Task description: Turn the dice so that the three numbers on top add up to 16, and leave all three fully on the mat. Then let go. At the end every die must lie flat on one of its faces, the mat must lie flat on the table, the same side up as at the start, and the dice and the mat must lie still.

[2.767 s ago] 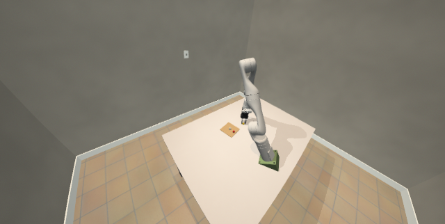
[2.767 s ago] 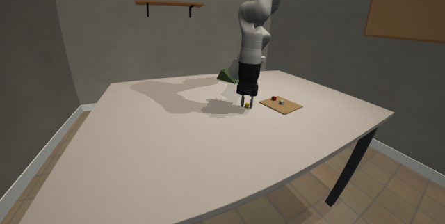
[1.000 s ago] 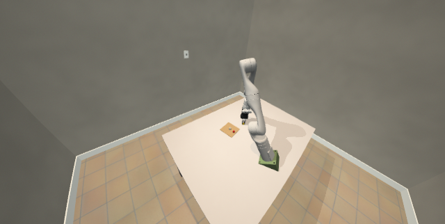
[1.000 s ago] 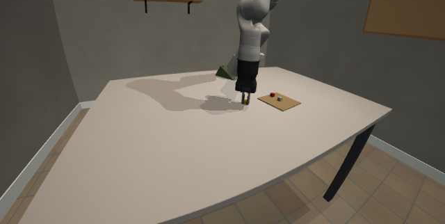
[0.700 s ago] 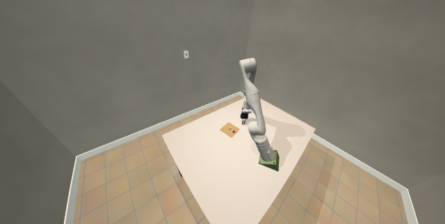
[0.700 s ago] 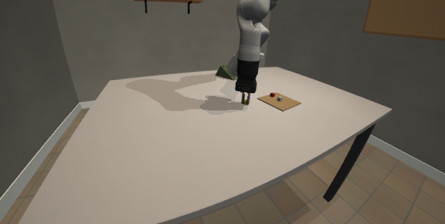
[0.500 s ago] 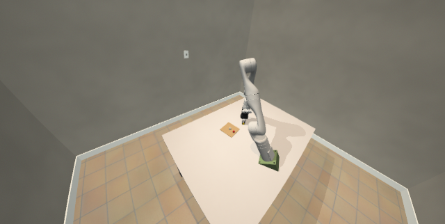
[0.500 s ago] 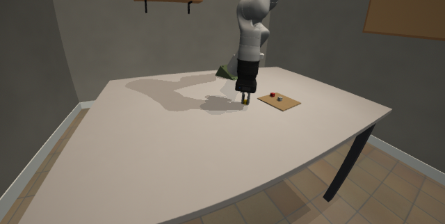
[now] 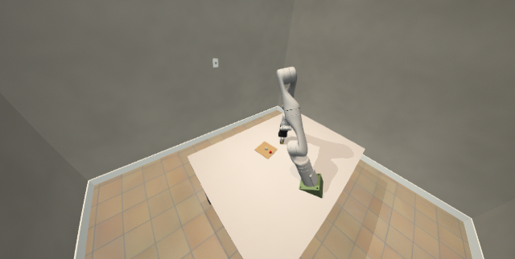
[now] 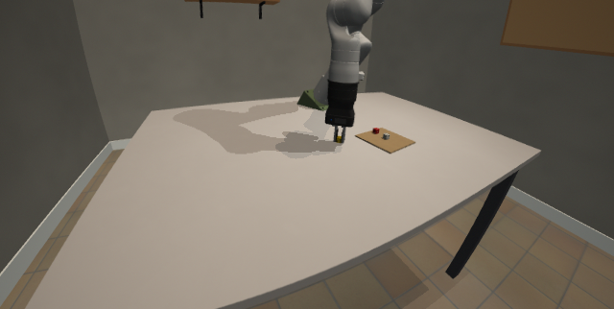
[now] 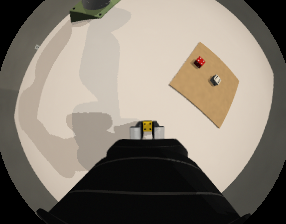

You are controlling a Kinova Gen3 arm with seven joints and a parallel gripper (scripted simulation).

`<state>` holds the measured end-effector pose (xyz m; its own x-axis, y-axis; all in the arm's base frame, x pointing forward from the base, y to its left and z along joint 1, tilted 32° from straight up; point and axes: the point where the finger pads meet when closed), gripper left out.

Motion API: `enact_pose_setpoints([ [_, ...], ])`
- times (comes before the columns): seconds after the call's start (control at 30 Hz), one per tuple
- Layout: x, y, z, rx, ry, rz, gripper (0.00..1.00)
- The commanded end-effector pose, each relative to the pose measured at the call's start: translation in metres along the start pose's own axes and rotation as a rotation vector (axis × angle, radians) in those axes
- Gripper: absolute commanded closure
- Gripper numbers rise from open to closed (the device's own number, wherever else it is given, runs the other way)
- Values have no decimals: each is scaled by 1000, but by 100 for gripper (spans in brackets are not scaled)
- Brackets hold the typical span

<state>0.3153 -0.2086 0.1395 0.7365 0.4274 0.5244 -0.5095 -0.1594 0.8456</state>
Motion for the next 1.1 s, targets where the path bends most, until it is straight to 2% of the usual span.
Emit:
enact_pose_setpoints([
  [0.0,-1,7,2,-8,0,-2,66],
  [0.17,-1,16,2,-8,0,-2,66],
  [0.63,0,75,2,-8,0,-2,66],
  [1.07,0,96,2,-8,0,-2,66],
])
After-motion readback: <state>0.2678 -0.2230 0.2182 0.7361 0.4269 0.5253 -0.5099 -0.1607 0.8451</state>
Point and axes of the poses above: the point where the finger pads meet when closed, its own y axis back along the fingers, its own x axis across the jaws, z = x × y, and after that the axes turned 11 degrees about -y, right-handed
